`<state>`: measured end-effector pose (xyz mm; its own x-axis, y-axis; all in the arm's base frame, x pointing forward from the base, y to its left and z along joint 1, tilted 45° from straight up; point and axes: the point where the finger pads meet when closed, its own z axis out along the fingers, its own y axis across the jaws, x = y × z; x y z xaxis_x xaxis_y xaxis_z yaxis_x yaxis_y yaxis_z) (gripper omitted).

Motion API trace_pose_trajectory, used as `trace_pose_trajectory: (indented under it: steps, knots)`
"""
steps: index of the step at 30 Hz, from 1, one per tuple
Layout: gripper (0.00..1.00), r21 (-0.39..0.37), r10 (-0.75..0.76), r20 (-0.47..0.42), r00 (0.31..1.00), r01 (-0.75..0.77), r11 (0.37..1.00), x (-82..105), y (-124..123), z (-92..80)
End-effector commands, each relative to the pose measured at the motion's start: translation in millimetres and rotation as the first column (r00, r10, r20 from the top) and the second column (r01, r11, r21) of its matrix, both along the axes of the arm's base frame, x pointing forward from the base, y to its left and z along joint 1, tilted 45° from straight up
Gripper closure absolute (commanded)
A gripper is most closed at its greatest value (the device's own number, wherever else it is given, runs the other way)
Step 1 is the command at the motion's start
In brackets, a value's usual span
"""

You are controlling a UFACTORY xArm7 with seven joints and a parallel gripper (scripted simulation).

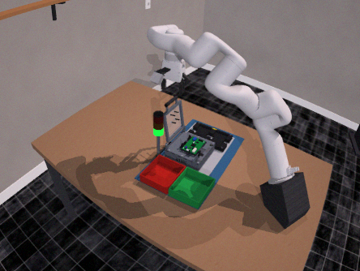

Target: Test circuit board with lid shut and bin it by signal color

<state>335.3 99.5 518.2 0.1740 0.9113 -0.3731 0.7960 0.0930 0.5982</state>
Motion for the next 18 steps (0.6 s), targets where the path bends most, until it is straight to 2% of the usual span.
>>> trace_pose_trajectory:
  steps: [1, 7, 17, 18]
  knots:
    - [0.00, -0.001, 0.001, 0.002, 1.000, -0.001, 1.000, -4.1, 0.0, -1.8]
    - [0.00, -0.001, 0.001, 0.002, 1.000, -0.001, 1.000, -19.5, -1.8, -13.4]
    - [0.00, -0.001, 0.001, 0.002, 1.000, -0.001, 1.000, -71.4, -8.0, -52.6]
    - [0.00, -0.001, 0.001, 0.002, 1.000, -0.001, 1.000, -71.4, -8.0, -52.6]
